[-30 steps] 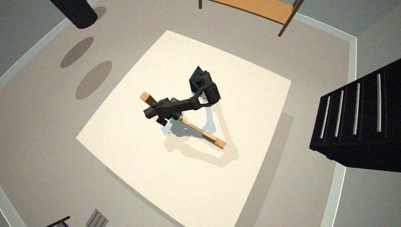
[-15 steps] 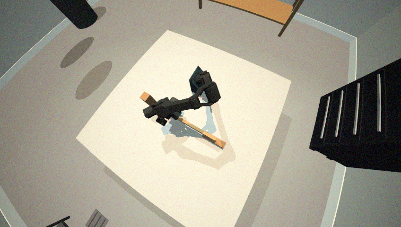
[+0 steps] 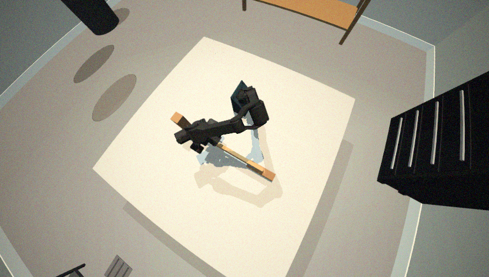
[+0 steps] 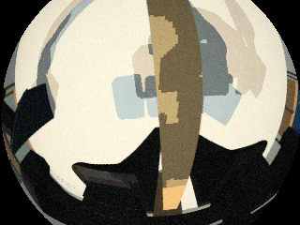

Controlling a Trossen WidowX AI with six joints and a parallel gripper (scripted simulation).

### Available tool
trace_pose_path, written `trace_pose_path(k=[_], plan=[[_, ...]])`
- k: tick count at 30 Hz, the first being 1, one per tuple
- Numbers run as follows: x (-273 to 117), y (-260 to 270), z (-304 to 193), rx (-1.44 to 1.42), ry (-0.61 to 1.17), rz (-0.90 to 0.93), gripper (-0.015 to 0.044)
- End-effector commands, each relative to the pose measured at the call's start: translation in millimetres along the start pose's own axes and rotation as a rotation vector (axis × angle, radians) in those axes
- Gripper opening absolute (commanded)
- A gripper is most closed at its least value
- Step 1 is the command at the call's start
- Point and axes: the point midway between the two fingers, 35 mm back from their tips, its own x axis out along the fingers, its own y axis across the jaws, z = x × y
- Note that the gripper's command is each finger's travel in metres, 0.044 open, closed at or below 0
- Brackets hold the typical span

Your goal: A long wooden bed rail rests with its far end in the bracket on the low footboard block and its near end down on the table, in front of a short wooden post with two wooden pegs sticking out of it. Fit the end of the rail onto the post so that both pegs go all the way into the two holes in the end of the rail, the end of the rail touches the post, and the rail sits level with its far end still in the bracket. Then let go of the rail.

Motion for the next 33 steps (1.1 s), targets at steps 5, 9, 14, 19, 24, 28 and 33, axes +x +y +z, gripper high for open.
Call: trace_pose_path(k=[5, 9, 14, 19, 24, 28, 33], plan=[[-1.9, 0.4, -0.5, 0.003, 0.003, -0.001, 0.0000], [-2.7, 0.7, -0.5, 0.003, 0.003, -0.001, 0.0000], [-2.7, 0.9, -0.5, 0.003, 0.003, -0.001, 0.0000], [-2.0, 1.0, -0.5, 0.003, 0.003, -0.001, 0.0000], [-1.6, 1.1, -0.6, 0.003, 0.003, -0.001, 0.0000], [-1.4, 1.1, -1.2, 0.003, 0.003, -0.001, 0.0000], [-1.2, 1.1, -2.7, 0.003, 0.004, -0.001, 0.0000]])
